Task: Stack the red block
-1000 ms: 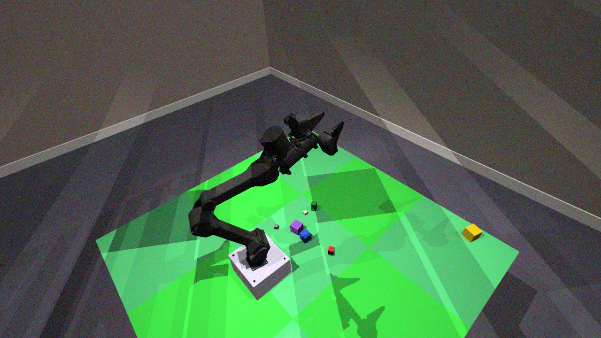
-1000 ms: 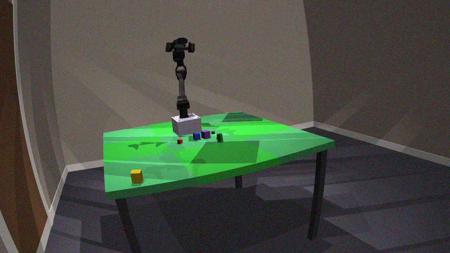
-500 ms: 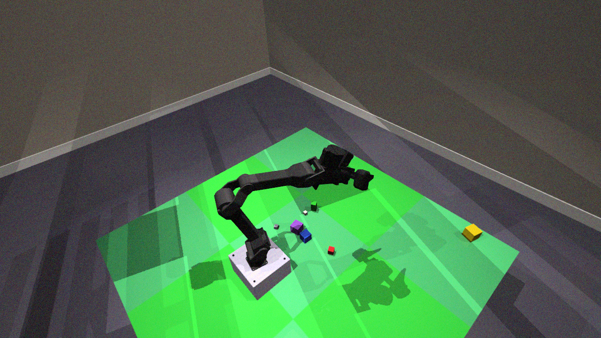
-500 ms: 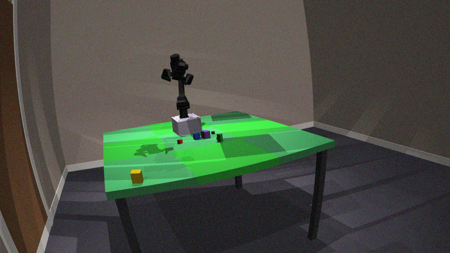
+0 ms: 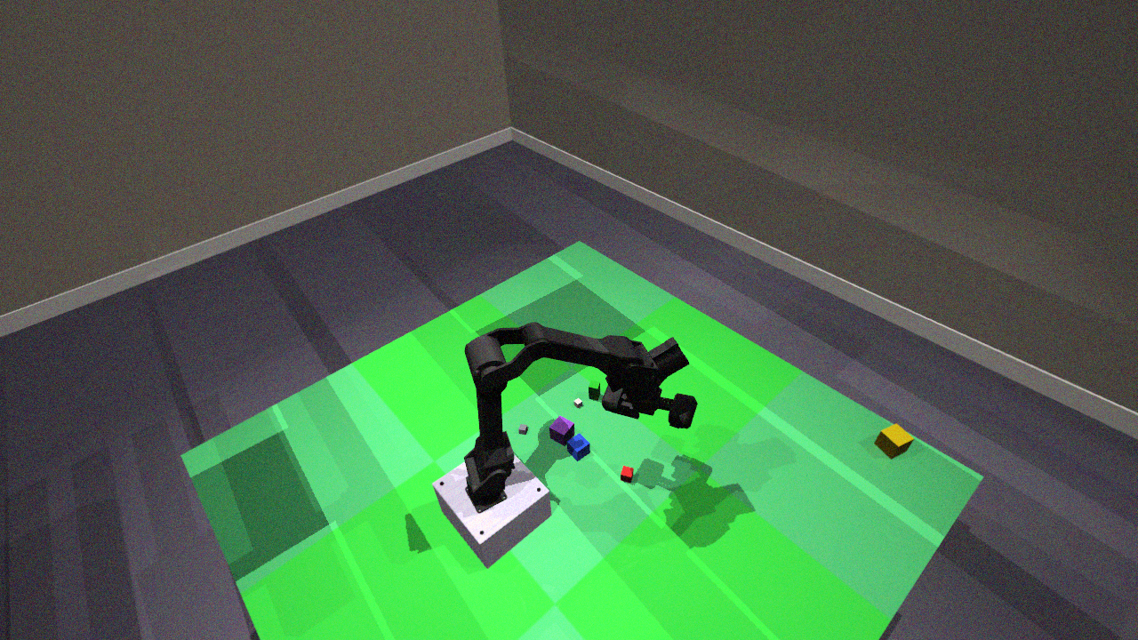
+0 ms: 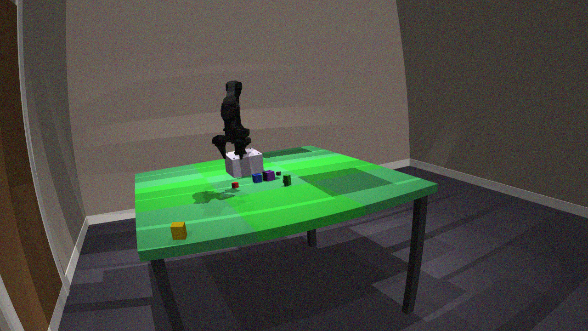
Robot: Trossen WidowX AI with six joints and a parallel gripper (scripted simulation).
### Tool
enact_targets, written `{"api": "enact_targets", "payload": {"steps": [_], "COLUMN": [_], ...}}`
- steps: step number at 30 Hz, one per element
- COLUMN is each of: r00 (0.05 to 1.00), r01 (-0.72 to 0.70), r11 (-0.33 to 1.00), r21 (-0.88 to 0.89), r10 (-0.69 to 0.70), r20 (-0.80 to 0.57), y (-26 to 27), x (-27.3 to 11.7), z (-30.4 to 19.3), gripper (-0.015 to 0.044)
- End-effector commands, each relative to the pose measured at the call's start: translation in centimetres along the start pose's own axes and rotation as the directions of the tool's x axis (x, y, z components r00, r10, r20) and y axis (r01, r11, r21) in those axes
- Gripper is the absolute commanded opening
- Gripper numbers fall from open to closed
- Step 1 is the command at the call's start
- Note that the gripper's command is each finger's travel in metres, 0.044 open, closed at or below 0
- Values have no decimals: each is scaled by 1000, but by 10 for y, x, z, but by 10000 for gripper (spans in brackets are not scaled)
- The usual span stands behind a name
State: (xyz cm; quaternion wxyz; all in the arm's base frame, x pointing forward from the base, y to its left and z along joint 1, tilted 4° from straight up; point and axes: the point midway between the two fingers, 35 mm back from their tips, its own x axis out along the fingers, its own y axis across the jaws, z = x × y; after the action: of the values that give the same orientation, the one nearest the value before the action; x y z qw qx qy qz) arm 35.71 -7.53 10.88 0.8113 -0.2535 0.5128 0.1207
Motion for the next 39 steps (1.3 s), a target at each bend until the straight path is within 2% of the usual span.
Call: {"api": "enact_targets", "payload": {"steps": [1, 5, 12, 19, 39], "r00": [973, 929, 929, 929, 929], "r01": [-153, -263, -263, -263, -263], "r11": [986, 960, 960, 960, 960], "r21": [-68, -100, -100, -100, -100], "r10": [139, 224, 223, 223, 224], "r20": [-184, -296, -296, -296, -296], "y": [33, 54, 47, 56, 60], "x": [30, 42, 42, 77, 99], "z": [-41, -66, -70, -81, -88], "gripper": [440, 440, 440, 440, 440]}}
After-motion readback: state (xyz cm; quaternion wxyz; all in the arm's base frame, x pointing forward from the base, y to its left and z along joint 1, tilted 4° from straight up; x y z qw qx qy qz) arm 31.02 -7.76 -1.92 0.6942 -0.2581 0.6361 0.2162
